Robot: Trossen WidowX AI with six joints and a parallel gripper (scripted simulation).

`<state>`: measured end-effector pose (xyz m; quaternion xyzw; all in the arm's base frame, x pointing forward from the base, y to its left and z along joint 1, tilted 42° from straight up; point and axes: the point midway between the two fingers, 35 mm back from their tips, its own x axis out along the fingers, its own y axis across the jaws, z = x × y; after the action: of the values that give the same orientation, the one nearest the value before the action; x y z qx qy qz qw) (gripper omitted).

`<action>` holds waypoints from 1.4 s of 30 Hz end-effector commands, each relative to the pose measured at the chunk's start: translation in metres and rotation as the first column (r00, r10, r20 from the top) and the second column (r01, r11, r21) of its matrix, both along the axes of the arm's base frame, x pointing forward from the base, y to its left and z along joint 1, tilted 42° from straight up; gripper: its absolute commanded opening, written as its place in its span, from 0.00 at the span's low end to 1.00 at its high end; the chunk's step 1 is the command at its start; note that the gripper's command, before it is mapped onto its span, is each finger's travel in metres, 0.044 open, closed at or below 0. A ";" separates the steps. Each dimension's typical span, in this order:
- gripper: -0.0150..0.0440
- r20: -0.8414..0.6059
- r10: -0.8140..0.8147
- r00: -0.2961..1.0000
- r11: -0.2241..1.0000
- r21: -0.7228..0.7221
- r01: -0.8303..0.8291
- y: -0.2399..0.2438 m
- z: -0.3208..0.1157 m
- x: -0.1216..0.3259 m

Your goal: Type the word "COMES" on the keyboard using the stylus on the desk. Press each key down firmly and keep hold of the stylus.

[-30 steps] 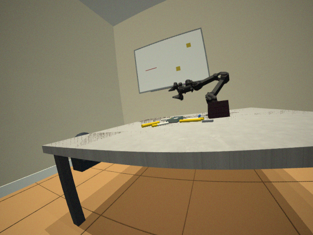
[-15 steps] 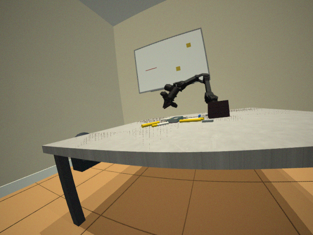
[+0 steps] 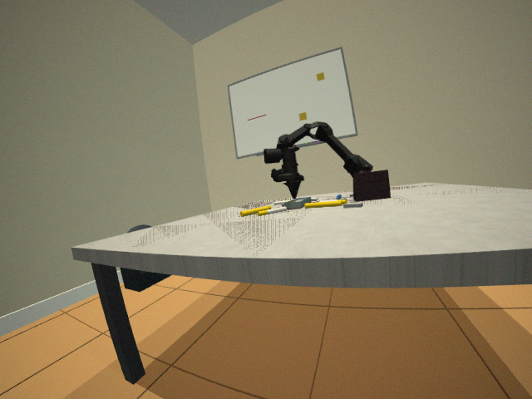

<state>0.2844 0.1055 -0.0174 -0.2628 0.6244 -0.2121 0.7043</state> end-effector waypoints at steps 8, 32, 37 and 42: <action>0.25 0.005 0.004 1.000 0.999 -0.035 -0.003 -0.001 0.004 0.002; 0.25 0.005 0.004 1.000 0.999 -0.041 -0.003 -0.100 0.092 0.006; 0.25 0.005 0.003 1.000 0.999 -0.042 -0.003 -0.102 0.093 0.006; 0.25 0.005 0.003 1.000 0.999 -0.042 -0.003 -0.102 0.093 0.006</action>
<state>0.2912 0.0055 0.0748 -0.2748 0.6172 -0.2243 0.7023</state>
